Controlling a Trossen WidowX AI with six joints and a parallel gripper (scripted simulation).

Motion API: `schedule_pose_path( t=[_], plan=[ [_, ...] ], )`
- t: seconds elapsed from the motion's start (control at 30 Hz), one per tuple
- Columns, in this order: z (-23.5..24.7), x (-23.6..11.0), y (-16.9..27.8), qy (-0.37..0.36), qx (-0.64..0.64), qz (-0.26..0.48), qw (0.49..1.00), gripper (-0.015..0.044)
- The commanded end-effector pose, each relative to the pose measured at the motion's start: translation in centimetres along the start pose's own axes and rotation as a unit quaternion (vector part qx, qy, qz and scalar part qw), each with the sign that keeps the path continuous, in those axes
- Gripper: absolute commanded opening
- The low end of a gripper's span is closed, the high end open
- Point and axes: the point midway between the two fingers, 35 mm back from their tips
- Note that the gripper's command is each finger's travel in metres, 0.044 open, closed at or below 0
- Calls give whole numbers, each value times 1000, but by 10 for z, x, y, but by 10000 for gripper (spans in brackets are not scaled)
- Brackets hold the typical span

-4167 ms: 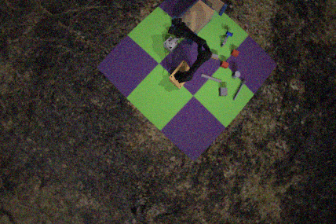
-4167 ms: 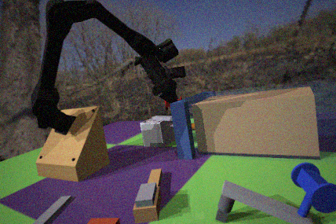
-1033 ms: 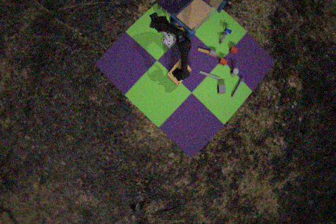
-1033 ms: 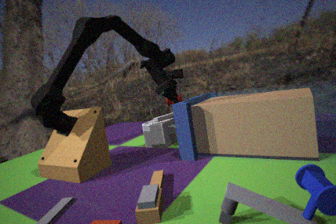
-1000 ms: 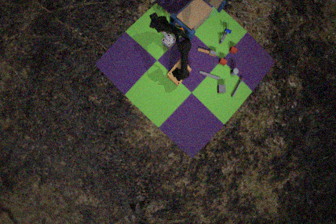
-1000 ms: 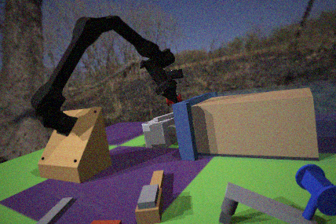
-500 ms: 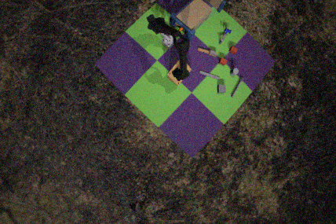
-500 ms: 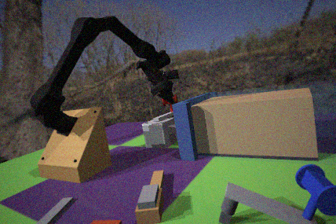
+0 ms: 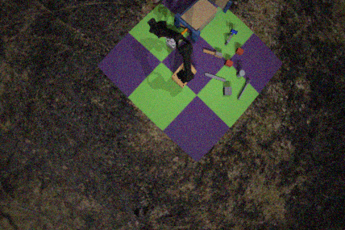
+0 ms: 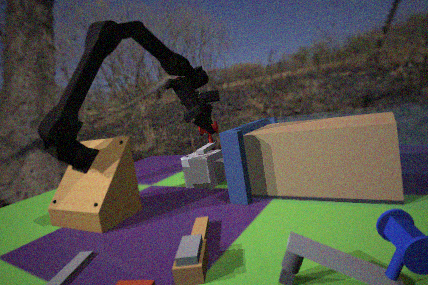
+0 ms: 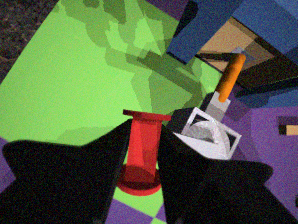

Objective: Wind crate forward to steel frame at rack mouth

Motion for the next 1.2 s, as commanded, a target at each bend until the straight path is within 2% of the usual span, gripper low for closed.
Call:
schedule_pose_path(
  t=[0.0,1.17],
  plan=[
    [-1,-5,15,-1,-11,11,1000,0],
    [-28,-29,60,-1,-13,13,1000,0]
  ],
)
Point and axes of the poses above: the point midway between the two fingers, 35 mm back from their tips, its own x axis out along the fingers, its own z axis across the jaws, y = z × x, and after that the axes turned 12 degrees about x, right-handed
